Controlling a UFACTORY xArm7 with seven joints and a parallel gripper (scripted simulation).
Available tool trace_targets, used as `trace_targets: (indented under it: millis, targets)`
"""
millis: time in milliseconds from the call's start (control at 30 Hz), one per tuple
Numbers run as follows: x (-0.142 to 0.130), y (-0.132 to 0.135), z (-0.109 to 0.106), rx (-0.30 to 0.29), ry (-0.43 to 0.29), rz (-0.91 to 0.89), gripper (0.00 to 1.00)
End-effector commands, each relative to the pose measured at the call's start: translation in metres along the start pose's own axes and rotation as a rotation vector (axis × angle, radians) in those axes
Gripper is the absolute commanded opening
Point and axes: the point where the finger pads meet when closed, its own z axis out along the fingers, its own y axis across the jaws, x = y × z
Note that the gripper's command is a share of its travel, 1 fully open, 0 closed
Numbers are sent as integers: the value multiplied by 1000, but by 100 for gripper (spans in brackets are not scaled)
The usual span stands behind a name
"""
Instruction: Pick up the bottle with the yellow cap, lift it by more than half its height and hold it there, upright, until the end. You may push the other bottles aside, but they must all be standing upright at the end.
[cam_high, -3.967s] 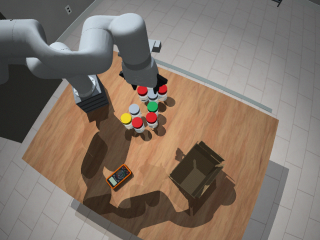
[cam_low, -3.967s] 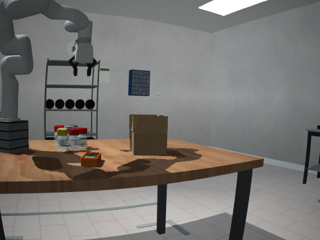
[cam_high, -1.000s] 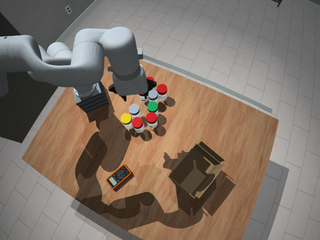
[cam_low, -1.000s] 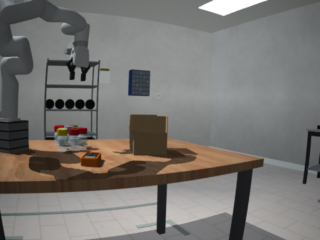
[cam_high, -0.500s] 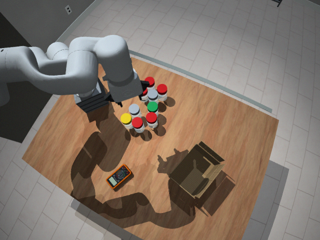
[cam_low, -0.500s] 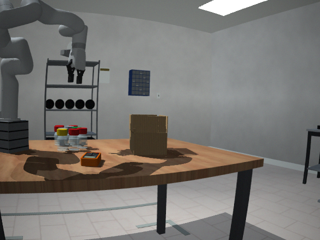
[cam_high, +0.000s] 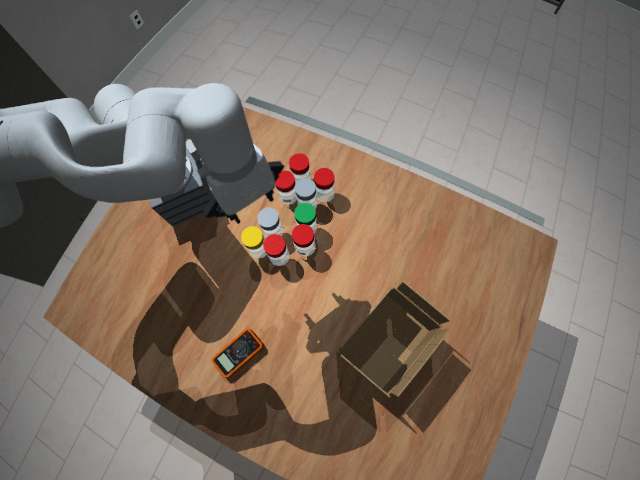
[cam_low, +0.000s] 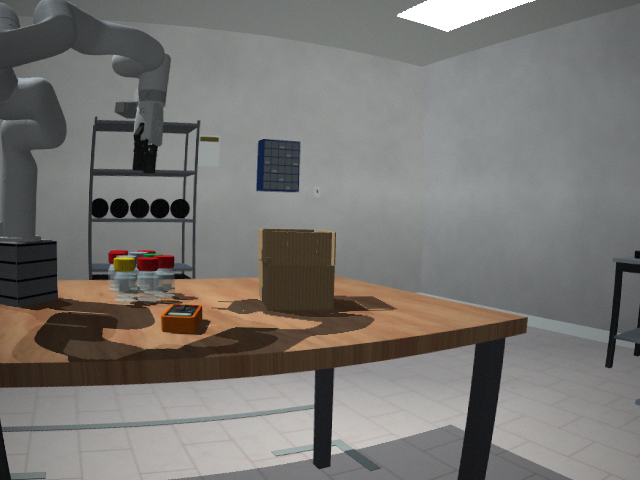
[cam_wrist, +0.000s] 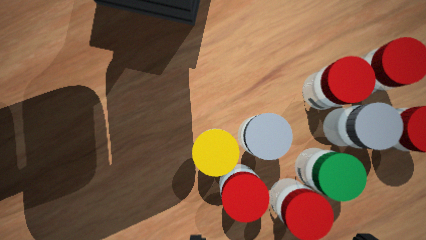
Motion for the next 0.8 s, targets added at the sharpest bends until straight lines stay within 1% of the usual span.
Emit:
trace_targets:
  millis: [0, 133, 200, 700, 767]
  targets:
    - [2, -6, 4, -3, -1, -99, 79]
    - [5, -11, 9, -4, 0, -189, 79]
    - [5, -11, 9, -4, 0, -189, 79]
    - [16, -26, 24, -5, -2, -495, 79]
    - [16, -26, 24, -5, -2, -495, 79]
